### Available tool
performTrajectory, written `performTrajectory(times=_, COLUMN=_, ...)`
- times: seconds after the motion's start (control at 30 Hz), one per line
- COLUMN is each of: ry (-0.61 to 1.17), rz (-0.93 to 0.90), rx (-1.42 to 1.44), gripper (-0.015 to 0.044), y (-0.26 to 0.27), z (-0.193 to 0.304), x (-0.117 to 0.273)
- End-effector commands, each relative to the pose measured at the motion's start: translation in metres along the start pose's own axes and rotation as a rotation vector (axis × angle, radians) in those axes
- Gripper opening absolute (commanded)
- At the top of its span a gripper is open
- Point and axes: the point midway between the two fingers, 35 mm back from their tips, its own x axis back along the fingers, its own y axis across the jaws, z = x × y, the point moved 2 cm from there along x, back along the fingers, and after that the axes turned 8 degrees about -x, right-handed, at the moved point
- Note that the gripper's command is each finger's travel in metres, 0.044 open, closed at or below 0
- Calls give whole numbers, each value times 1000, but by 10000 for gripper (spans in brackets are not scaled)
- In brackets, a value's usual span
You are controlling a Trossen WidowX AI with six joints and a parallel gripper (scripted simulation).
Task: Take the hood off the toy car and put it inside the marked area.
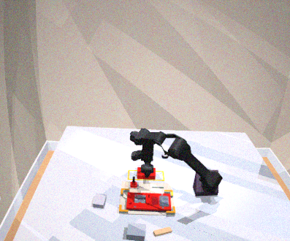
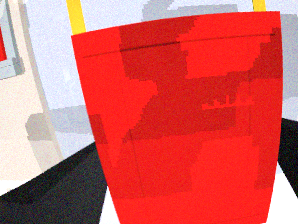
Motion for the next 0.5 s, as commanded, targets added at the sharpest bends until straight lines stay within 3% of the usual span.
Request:
performTrajectory(times=0.0, ry=0, rz=0, rx=0, gripper=184, y=0, z=0, x=0)
performTrajectory(times=0.33, ry=-1, rz=0, rx=0, gripper=440, y=0, z=0, x=3)
performTrajectory(times=0.47, ry=-5, rz=0, rx=-1, gripper=440, y=-1, z=-1, x=28)
